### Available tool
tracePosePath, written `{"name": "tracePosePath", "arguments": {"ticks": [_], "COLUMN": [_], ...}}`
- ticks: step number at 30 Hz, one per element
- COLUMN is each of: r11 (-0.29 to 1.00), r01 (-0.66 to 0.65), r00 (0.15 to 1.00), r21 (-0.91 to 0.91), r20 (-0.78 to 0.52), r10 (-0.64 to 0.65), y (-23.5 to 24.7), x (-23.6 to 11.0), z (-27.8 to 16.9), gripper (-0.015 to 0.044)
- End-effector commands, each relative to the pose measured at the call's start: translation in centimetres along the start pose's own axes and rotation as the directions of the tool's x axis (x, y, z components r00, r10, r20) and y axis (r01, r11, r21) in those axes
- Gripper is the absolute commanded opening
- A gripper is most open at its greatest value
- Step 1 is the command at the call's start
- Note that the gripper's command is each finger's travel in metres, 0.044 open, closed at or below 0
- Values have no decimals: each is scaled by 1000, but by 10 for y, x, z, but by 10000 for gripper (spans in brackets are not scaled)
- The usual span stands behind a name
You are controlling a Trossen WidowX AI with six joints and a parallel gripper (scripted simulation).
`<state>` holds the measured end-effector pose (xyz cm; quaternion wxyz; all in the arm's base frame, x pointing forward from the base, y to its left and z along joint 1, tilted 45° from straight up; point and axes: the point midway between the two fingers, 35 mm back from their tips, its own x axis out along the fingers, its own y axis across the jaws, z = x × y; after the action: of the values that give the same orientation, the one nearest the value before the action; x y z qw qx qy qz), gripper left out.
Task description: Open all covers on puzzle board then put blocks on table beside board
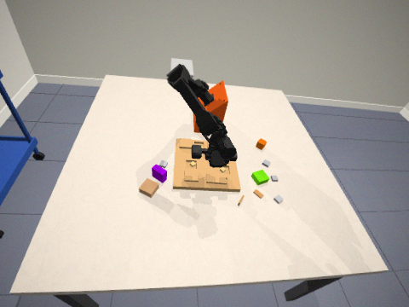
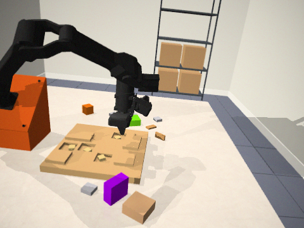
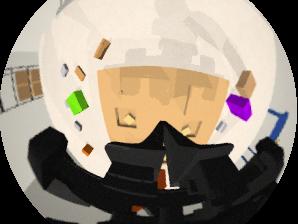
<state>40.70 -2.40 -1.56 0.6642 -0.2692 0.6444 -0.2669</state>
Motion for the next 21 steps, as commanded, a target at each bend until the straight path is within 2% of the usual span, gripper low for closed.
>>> {"name": "tracePosePath", "arguments": {"ticks": [1, 21], "r11": [1000, 986], "r01": [0, -3], "r00": [1000, 1000], "r21": [-12, -167], "r20": [-2, -1], "r10": [0, 3], "y": [-2, -28], "x": [0, -14], "z": [-7, -108], "gripper": [0, 0]}}
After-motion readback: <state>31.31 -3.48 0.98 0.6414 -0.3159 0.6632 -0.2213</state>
